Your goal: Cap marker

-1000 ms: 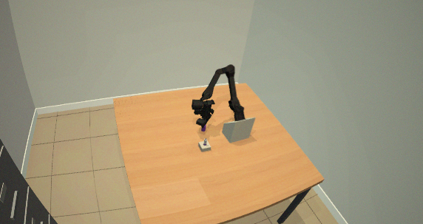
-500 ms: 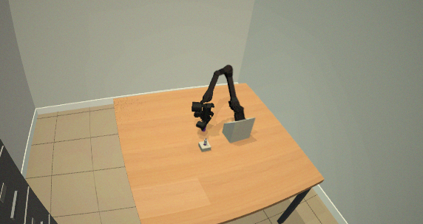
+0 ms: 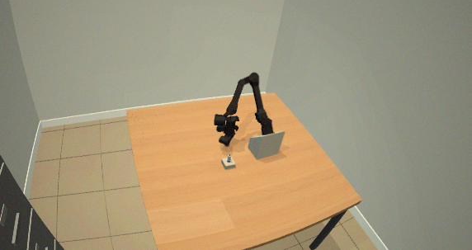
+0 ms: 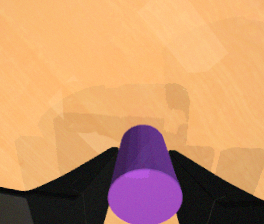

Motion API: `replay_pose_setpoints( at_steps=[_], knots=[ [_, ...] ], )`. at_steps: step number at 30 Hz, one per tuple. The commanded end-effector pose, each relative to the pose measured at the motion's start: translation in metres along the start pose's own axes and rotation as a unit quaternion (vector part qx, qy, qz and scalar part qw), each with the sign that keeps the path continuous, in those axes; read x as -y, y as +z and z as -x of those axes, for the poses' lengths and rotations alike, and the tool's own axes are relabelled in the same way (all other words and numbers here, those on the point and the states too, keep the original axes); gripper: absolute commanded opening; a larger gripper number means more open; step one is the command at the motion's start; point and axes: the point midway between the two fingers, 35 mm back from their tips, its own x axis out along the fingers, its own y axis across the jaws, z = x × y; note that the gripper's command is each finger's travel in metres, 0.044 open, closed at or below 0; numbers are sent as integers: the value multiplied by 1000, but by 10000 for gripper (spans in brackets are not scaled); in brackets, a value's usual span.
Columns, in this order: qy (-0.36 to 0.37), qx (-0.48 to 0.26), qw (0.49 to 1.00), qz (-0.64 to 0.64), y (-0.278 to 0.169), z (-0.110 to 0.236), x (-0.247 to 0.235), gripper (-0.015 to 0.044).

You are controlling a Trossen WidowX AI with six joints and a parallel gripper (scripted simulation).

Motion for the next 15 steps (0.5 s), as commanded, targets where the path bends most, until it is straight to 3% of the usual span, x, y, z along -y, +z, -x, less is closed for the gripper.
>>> replay_pose_setpoints(
  at_steps=[1, 5, 15],
  knots=[
    [2, 0, 1000, 1, 0, 0, 0, 85],
    [3, -1, 1000, 1, 0, 5, -1, 0],
    [4, -2, 1000, 1, 1, 26, -3, 0]
  ],
)
